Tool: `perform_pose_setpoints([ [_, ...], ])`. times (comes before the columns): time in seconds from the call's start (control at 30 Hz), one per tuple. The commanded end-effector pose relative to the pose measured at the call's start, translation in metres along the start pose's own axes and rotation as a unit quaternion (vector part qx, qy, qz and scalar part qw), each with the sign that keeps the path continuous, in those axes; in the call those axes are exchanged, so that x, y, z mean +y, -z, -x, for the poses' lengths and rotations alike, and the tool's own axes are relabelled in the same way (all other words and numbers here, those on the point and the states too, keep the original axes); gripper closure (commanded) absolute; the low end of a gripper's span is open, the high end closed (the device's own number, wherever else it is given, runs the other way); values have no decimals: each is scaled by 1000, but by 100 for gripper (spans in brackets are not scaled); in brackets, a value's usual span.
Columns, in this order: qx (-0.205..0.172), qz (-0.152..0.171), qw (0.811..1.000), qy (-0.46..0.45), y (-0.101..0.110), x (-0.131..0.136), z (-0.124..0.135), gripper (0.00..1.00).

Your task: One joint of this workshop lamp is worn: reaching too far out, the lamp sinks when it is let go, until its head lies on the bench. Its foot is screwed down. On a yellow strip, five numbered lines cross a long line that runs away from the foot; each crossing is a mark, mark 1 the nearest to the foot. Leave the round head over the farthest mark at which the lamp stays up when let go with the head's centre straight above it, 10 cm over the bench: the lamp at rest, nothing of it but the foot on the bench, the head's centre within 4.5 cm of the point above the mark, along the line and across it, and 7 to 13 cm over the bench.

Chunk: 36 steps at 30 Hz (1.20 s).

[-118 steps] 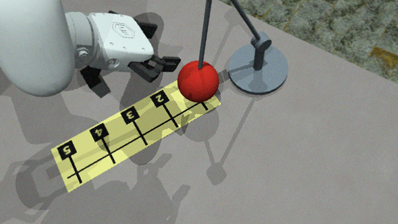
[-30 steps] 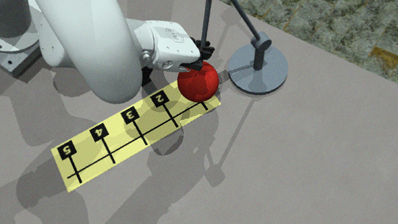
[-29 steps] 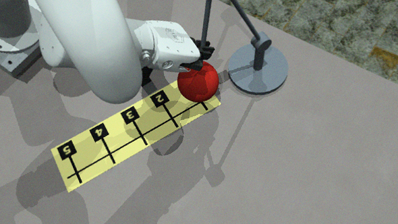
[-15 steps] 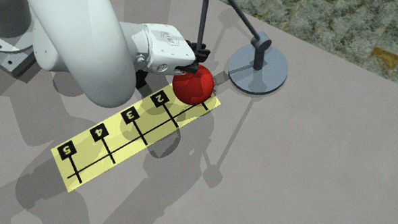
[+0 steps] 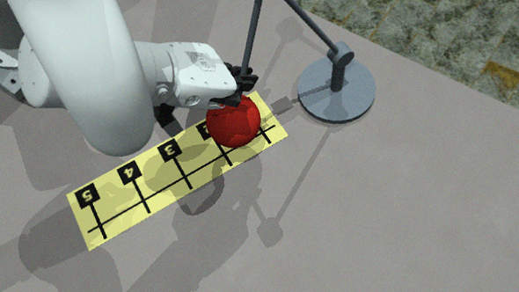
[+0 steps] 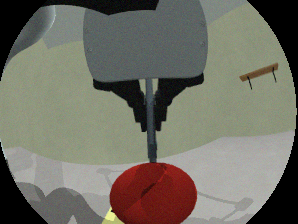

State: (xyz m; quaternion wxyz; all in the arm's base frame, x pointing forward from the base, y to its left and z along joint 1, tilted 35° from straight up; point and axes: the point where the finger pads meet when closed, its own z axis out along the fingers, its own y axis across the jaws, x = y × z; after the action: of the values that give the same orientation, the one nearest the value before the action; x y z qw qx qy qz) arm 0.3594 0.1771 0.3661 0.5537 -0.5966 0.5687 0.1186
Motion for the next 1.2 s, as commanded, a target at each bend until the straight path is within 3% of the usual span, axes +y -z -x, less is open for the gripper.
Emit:
perform_pose_setpoints([
  [0.0, 0, 0, 1000, 1, 6, -1, -5, 100],
  [0.37, 0, 1, 1000, 2, 20, -2, -21, 100],
  [0.4, 0, 1, 1000, 2, 20, -2, -20, 0],
  [1.17, 0, 1, 1000, 1, 19, -1, -20, 0],
])
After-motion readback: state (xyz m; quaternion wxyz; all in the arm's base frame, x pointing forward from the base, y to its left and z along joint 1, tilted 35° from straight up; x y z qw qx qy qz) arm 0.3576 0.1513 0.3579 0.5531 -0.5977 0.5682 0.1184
